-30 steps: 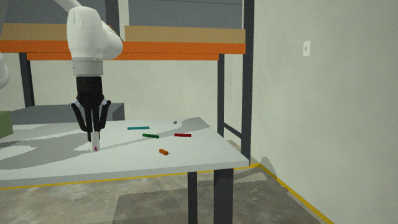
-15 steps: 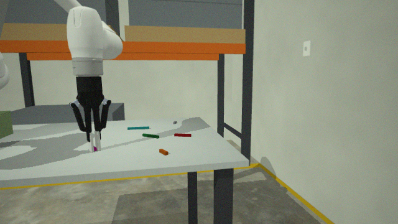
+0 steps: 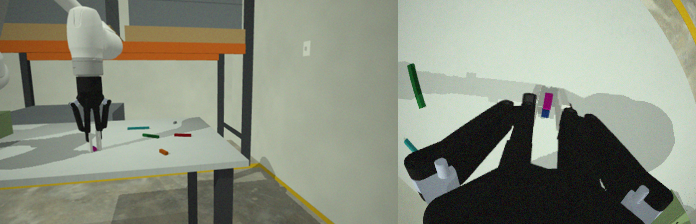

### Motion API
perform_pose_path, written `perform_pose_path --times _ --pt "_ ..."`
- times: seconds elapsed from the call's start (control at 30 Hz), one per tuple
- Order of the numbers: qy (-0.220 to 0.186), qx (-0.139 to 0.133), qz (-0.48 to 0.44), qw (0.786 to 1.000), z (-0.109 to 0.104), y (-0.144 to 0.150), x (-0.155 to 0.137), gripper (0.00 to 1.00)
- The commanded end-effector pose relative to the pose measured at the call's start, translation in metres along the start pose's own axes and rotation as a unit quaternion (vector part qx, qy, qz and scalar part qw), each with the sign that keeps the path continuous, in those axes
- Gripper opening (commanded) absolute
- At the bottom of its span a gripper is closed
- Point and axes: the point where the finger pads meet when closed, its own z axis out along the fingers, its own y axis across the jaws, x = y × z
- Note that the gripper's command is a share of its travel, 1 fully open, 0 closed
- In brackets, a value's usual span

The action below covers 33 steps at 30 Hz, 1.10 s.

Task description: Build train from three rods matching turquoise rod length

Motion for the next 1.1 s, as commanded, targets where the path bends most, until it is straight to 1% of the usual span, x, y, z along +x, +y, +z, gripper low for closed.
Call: perform_pose_path --times 0.0,0.13,0.23,0.43,0.5,0.67,0.77,0.9,1.07 --pt "0.000 0.000 0.000 1.000 0.000 0.000 0.000 0.23" --pt "0.000 0.000 0.000 1.000 -0.005 0.000 0.000 0.23" --pt "0.000 0.000 0.000 1.000 -0.014 0.000 0.000 0.23" --pt "0.000 0.000 0.000 1.000 -0.043 0.000 0.000 0.23" --pt "0.000 0.000 0.000 1.000 -0.043 0.000 0.000 0.23" --pt "0.000 0.000 0.000 1.000 -0.070 0.000 0.000 0.23" --pt "0.000 0.000 0.000 1.000 -0.082 0.000 0.000 0.23" --pt "0.000 0.000 0.000 1.000 -0.089 0.000 0.000 0.23" --pt "0.000 0.000 0.000 1.000 -0.090 0.000 0.000 0.23"
